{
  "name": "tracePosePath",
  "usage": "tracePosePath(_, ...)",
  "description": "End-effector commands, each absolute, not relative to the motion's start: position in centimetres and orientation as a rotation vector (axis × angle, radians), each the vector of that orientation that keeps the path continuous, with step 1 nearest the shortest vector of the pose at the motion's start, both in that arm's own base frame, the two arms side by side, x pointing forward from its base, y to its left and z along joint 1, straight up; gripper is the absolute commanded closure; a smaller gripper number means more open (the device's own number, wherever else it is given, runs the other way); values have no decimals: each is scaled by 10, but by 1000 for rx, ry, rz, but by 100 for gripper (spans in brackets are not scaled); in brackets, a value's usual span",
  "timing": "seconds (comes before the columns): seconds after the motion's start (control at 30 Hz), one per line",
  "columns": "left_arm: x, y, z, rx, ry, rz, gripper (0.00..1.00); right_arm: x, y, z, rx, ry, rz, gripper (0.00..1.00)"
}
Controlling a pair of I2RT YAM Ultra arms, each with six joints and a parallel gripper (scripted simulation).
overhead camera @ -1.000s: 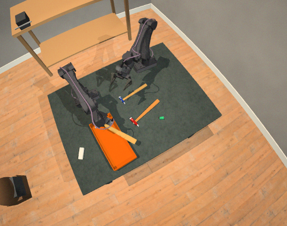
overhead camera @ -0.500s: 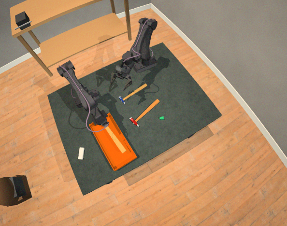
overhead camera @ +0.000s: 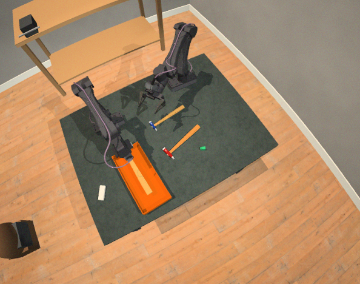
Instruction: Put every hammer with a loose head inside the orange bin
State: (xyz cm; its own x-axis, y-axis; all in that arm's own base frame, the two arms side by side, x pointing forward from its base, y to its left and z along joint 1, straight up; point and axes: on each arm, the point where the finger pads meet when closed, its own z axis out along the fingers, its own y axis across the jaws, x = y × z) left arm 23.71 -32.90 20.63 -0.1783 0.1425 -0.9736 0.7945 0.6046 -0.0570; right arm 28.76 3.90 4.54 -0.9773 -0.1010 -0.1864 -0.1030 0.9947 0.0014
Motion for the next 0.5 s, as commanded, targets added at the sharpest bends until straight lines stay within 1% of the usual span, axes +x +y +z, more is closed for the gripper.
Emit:
tracePosePath(0.0, 240, -332, 213, 767, 1659, -706, 0, 306, 43, 73, -131, 2880, 32, 85)
tracePosePath(0.2, 240, -332, 213, 767, 1659, -706, 0, 315, 44, 75, -129, 2844, 37, 85)
tracePosePath(0.47, 240, -332, 213, 767, 1659, -706, 0, 321, 46, 58, -129, 2800, 43, 85)
